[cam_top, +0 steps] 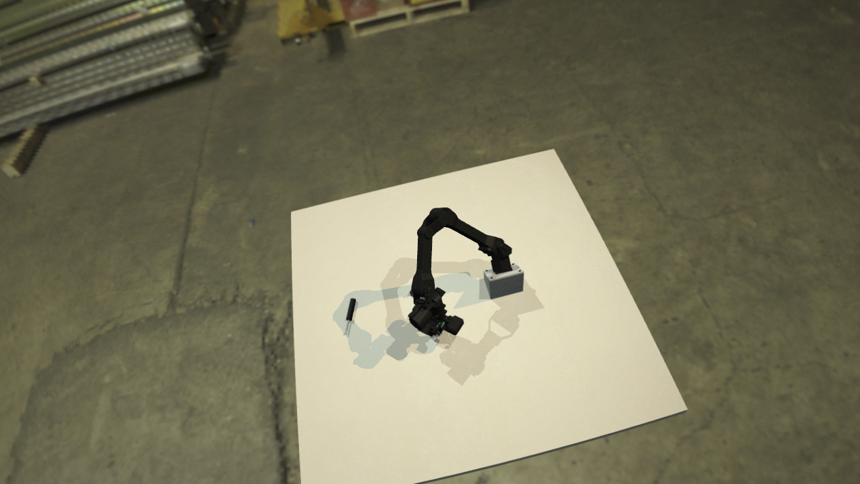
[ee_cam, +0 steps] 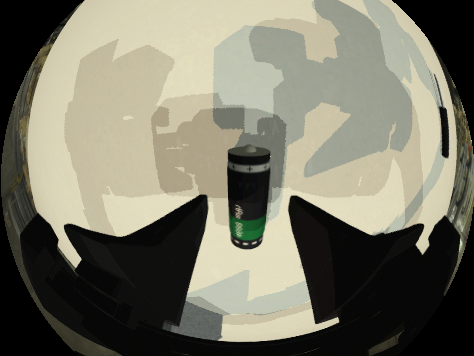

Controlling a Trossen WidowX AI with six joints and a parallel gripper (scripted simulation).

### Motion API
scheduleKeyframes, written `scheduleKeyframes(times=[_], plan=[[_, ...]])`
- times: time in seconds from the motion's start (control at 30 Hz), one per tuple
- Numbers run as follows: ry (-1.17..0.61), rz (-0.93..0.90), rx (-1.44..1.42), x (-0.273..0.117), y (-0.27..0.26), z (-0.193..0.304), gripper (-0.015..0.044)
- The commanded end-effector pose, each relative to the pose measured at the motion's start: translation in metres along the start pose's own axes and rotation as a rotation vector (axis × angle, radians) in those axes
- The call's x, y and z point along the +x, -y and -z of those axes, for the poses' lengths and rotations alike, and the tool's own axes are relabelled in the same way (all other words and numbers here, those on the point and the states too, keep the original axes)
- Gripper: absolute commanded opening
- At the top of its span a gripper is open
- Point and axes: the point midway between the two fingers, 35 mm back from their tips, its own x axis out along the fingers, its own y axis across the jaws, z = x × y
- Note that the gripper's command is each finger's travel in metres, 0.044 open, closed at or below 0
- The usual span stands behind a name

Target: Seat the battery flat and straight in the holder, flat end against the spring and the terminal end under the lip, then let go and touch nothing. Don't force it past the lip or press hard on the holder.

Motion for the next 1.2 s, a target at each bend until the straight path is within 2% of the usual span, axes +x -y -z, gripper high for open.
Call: scheduleKeyframes(times=[0.0,0.2,0.37,0.5,0.73,0.93,1.17], plan=[[-0.005,0.005,-0.007,0.008,0.000,0.002,0.0245],[-0.006,0.006,-0.006,0.015,0.000,0.003,0.0245],[-0.006,0.006,-0.006,0.015,0.000,0.003,0.0113],[-0.006,0.006,-0.006,0.015,0.000,0.003,0.0087],[-0.005,0.006,-0.006,0.014,0.000,0.003,0.0083],[-0.004,0.004,-0.007,-0.033,-0.001,0.002,0.0083],[-0.004,0.004,-0.034,-0.036,0.001,0.003,0.0083]])
